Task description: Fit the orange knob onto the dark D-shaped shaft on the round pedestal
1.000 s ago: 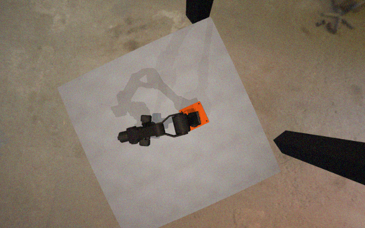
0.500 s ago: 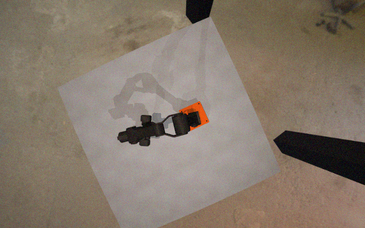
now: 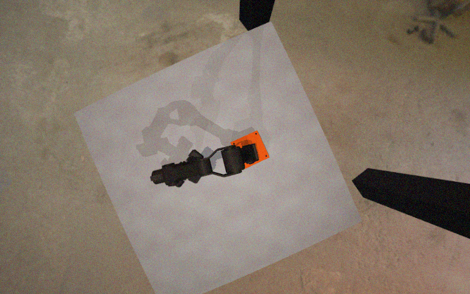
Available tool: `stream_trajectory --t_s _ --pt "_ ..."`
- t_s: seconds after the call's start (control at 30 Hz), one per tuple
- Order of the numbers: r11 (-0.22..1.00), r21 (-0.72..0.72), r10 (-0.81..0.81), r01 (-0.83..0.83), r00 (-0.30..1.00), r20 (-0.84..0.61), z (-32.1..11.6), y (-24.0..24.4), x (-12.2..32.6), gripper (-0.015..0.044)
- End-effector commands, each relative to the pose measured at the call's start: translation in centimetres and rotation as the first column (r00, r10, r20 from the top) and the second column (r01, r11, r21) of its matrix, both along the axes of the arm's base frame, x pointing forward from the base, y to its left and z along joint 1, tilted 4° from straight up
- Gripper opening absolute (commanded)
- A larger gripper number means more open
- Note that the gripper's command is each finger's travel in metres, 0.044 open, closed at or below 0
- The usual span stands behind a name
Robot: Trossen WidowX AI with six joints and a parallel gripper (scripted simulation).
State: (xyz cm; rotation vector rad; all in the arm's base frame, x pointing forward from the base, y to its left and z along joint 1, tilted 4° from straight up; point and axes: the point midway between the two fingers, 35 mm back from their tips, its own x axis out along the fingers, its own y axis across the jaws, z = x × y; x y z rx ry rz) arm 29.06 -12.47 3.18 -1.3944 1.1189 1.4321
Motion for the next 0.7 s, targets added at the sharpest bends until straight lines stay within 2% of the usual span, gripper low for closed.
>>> stream_trajectory --t_s 0.0,0.17,0.37,0.53,0.67 --pt "0.947 -0.016 -0.32 0.32 0.947 0.012 -0.19 -0.02 -0.03 0.0" --pt "0.781 -0.024 -0.624 0.624 0.781 0.027 -0.36 0.01 -0.14 0.0" --pt "0.459 -0.028 -0.887 0.888 0.46 0.048 -0.37 0.05 -0.34 0.0" --pt "0.128 -0.023 -0.99 0.992 0.129 0.065 -0.23 0.05 -0.43 0.0" --pt "-0.15 -0.016 -0.986 0.988 -0.149 0.077 -0.08 0.03 -0.4 0.0"
